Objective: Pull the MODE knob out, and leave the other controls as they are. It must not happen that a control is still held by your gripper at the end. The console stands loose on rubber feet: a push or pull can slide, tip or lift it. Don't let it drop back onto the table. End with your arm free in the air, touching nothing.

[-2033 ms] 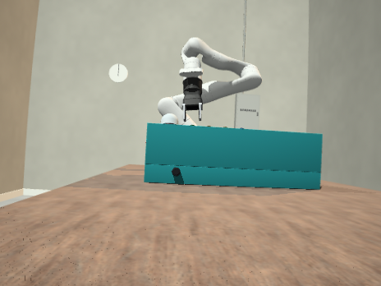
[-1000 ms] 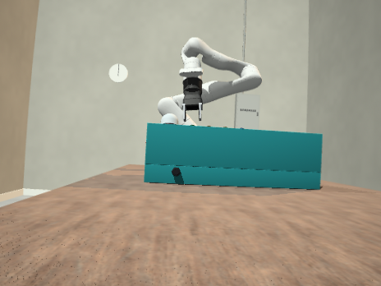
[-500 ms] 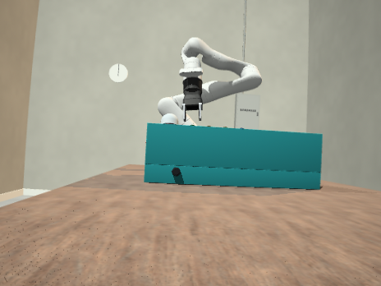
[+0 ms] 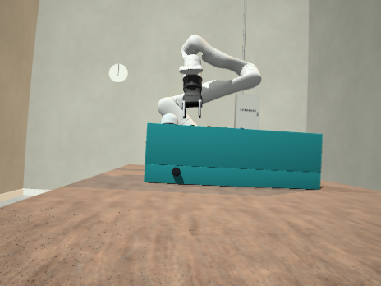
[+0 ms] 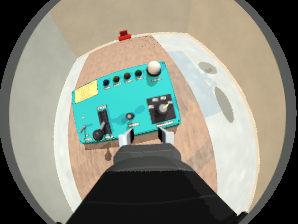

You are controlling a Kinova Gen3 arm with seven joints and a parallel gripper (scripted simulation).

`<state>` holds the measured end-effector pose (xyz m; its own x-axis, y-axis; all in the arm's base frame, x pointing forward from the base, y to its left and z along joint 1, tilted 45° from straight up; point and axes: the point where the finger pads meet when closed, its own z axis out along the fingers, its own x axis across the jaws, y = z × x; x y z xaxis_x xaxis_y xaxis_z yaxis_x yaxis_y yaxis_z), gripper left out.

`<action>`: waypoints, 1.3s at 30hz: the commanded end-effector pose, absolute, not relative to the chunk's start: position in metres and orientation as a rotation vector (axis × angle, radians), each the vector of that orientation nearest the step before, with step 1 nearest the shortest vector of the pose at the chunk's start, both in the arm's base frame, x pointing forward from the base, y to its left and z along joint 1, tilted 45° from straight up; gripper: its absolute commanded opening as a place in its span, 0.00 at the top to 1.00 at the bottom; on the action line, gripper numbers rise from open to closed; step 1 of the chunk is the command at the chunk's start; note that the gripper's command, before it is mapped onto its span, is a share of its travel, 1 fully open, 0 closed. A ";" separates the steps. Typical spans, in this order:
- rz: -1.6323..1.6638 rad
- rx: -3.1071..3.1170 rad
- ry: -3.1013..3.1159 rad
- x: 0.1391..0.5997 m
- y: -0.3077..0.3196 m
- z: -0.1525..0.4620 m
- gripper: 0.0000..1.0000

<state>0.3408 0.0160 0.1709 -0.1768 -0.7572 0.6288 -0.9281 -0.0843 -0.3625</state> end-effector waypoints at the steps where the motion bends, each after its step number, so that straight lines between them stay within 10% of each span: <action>1: 1.114 1.866 -1.955 0.340 0.023 0.176 0.00; 39: 1.122 1.898 -1.893 0.334 0.066 0.202 0.00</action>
